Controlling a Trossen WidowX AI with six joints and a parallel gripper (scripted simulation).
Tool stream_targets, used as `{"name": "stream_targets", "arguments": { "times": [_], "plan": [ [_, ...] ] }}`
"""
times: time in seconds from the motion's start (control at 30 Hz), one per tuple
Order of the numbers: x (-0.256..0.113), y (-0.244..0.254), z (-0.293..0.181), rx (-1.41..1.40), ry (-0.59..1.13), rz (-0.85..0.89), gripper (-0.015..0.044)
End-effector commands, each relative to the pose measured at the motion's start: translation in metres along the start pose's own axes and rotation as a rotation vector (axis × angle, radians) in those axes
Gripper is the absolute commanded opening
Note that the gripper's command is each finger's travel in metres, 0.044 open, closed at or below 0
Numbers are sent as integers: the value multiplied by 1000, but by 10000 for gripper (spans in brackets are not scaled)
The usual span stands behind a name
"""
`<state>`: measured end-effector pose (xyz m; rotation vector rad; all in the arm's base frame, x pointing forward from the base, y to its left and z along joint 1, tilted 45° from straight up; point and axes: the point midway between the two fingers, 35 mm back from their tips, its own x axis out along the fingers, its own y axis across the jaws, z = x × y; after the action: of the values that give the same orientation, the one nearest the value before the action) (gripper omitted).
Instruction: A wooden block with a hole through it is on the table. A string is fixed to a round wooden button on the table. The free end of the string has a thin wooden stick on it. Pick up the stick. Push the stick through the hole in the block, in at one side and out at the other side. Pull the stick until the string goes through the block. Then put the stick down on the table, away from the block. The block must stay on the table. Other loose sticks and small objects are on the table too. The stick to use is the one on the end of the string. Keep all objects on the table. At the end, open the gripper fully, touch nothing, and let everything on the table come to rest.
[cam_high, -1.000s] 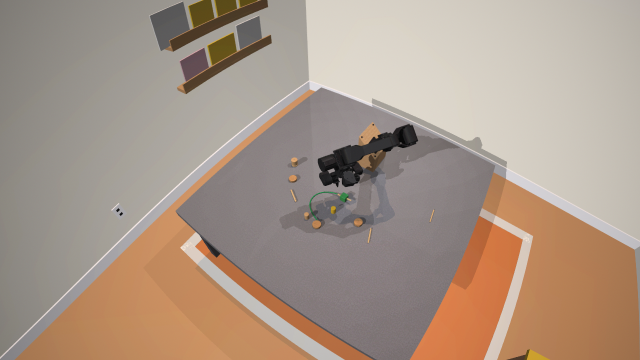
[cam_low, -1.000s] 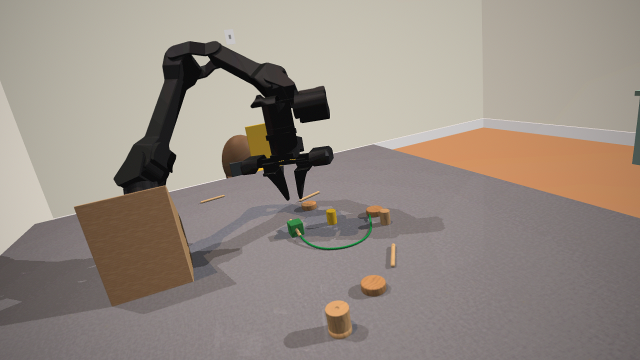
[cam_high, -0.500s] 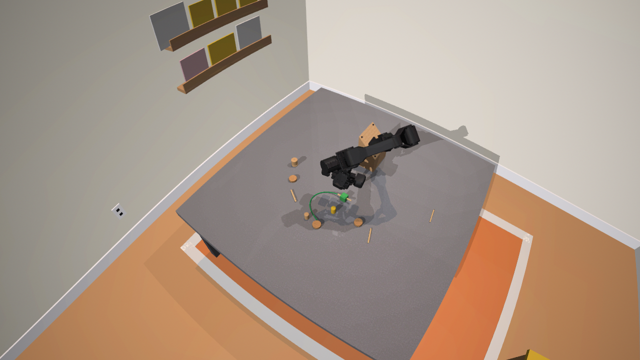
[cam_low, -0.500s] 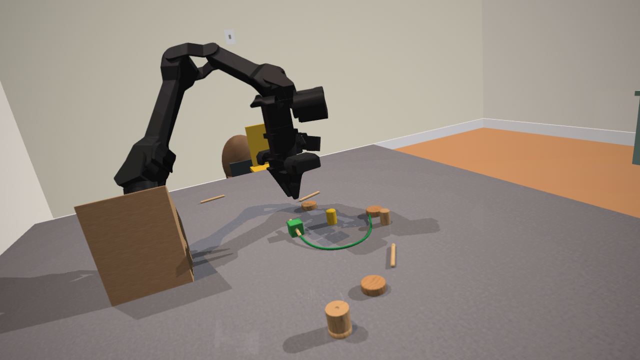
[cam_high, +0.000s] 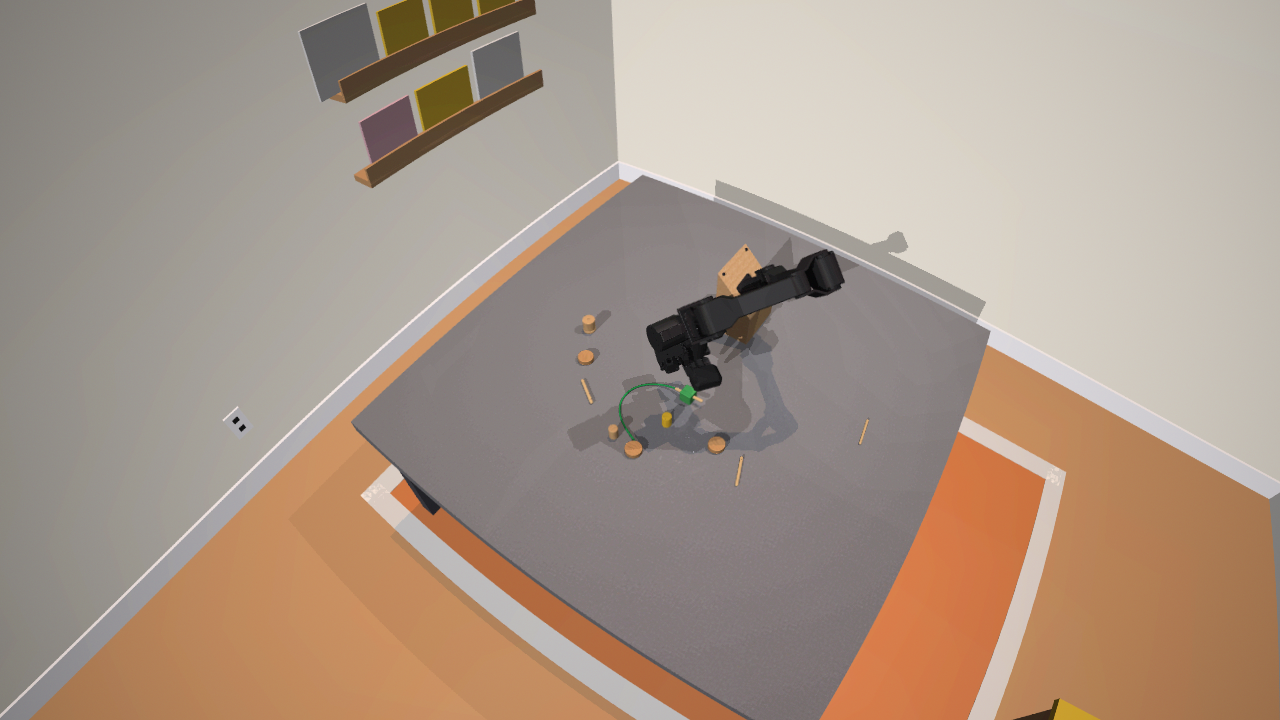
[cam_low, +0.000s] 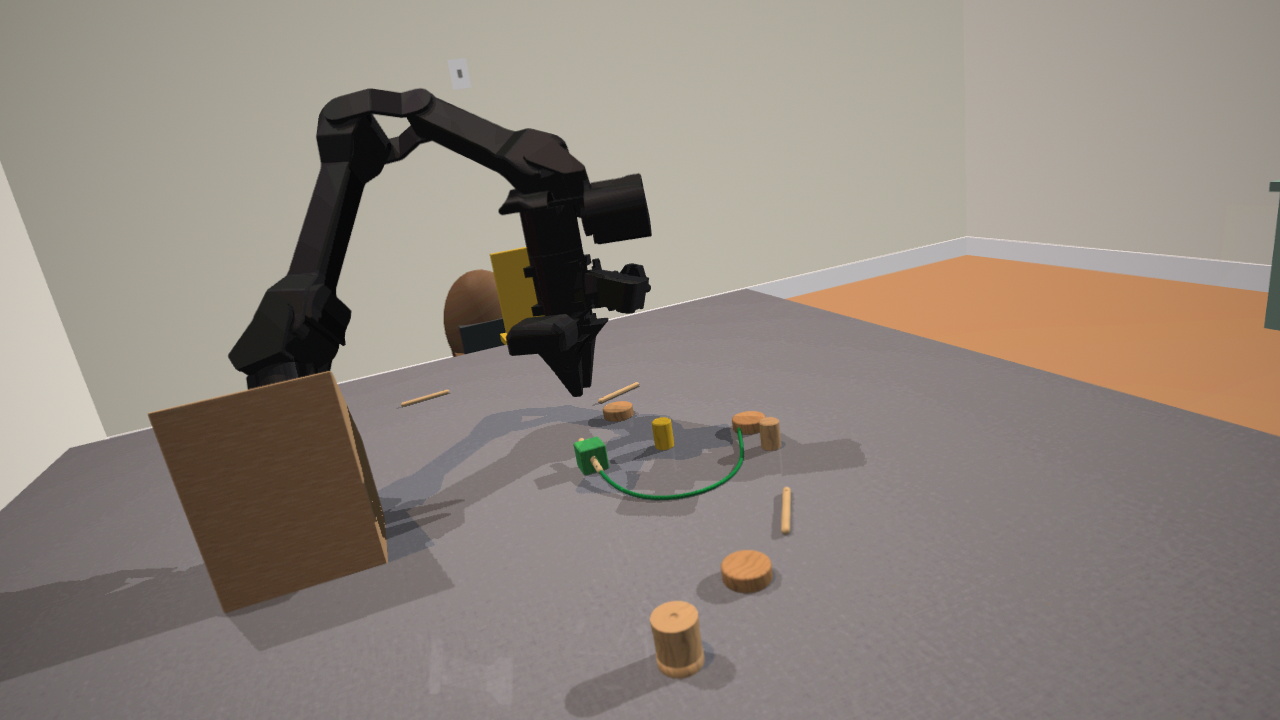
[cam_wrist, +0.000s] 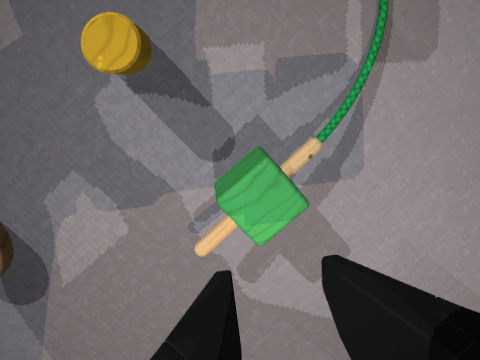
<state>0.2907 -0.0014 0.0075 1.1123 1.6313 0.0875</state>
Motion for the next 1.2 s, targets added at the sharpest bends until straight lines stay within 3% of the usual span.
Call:
{"name": "stream_targets", "arguments": {
  "times": [0.0,0.13,1.17],
  "plan": [
    [-1,15,-15,810,22,6,122],
    [-1,16,-16,970,25,4,122],
    [18,17,-14,971,22,3,122]
  ]
}}
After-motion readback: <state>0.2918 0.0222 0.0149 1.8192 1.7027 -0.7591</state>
